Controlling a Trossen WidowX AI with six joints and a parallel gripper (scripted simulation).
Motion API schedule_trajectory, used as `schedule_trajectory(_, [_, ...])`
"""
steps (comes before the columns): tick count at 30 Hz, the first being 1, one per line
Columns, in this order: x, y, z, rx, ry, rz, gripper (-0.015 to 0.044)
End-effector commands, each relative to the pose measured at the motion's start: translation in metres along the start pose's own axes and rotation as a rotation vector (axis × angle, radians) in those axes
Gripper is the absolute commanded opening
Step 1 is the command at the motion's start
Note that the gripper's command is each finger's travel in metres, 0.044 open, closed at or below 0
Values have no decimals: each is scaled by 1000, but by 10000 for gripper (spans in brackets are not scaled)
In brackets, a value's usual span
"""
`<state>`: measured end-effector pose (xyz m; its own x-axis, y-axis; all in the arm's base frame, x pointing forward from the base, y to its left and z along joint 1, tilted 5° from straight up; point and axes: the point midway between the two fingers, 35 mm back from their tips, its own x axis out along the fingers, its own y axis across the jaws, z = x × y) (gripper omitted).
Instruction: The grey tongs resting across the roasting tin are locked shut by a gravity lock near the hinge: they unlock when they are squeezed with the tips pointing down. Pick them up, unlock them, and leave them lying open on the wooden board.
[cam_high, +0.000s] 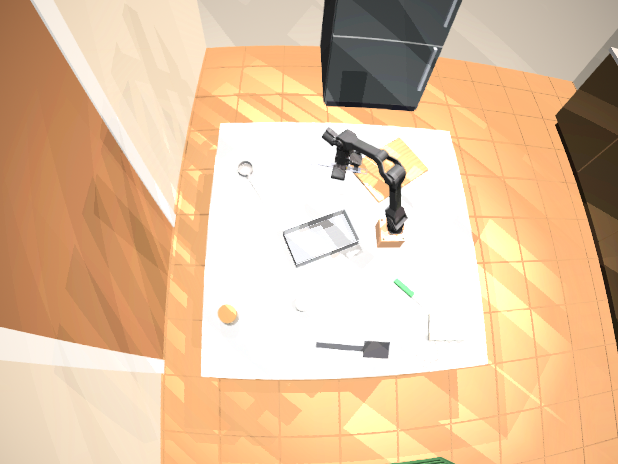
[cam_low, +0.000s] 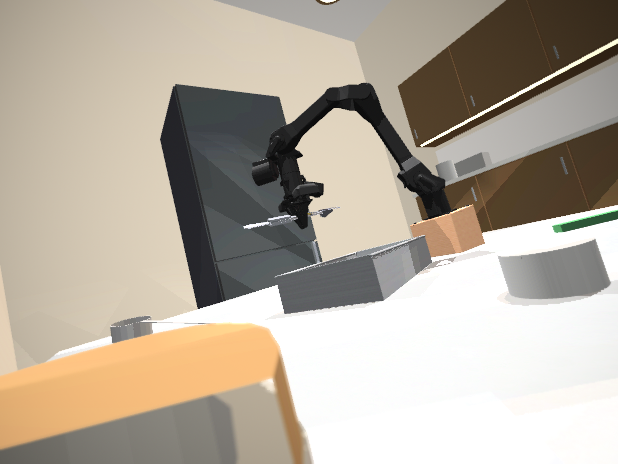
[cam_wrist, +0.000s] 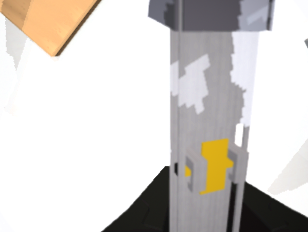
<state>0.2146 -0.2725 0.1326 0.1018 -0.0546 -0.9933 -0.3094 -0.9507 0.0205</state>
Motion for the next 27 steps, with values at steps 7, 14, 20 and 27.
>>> schedule_trajectory(7, [0,27,17,-64,-4,-1,-150])
schedule_trajectory(14, [1,61,43,-172,-11,2,-150])
schedule_trajectory(20, [0,86,68,-265,-15,4,-150])
schedule_trajectory(27, [0,114,101,-373,-20,5,-150])
